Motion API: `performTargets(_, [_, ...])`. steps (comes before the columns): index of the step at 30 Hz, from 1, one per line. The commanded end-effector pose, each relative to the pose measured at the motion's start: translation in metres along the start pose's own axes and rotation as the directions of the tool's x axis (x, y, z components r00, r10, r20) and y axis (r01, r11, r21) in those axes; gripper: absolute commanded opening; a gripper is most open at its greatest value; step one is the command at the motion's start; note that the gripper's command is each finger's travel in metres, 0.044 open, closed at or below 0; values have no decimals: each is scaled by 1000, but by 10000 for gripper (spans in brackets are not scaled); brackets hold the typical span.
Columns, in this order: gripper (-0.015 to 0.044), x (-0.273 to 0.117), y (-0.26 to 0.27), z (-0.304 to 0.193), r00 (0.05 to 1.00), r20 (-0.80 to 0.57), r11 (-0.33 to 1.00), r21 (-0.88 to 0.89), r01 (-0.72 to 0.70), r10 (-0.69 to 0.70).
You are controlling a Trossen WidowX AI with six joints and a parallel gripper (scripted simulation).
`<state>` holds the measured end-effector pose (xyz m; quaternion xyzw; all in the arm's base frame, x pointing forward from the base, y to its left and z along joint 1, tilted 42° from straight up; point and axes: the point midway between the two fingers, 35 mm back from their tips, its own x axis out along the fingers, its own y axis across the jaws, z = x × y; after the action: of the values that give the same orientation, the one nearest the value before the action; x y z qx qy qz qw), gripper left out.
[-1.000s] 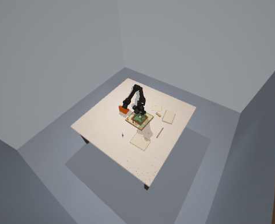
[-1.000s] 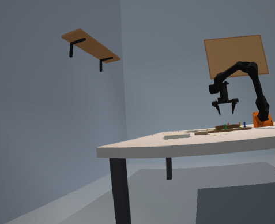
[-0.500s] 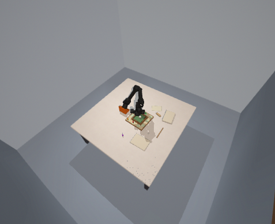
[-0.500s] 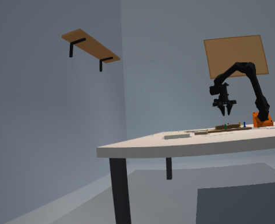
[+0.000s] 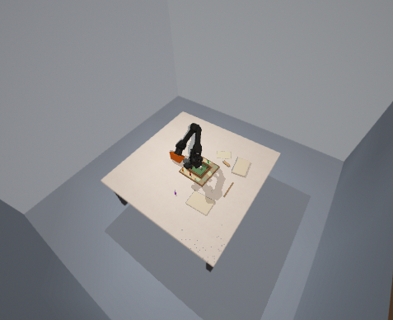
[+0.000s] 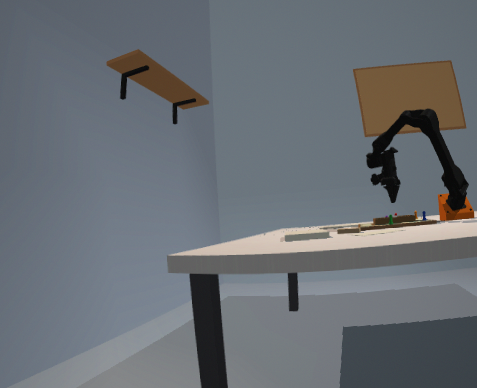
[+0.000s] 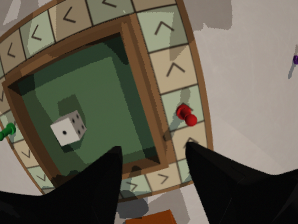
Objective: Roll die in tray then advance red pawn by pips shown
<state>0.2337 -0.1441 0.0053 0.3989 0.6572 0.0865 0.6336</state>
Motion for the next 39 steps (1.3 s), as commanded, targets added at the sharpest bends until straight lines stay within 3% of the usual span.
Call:
performTargets(1, [200, 13, -44, -4, 1000, 10, 744, -669, -13, 27])
performTargets(20, [200, 14, -43, -2, 1000, 10, 734, -679, -13, 27])
performTargets(39, [200, 47, -42, -1, 1000, 10, 734, -679, -14, 28])
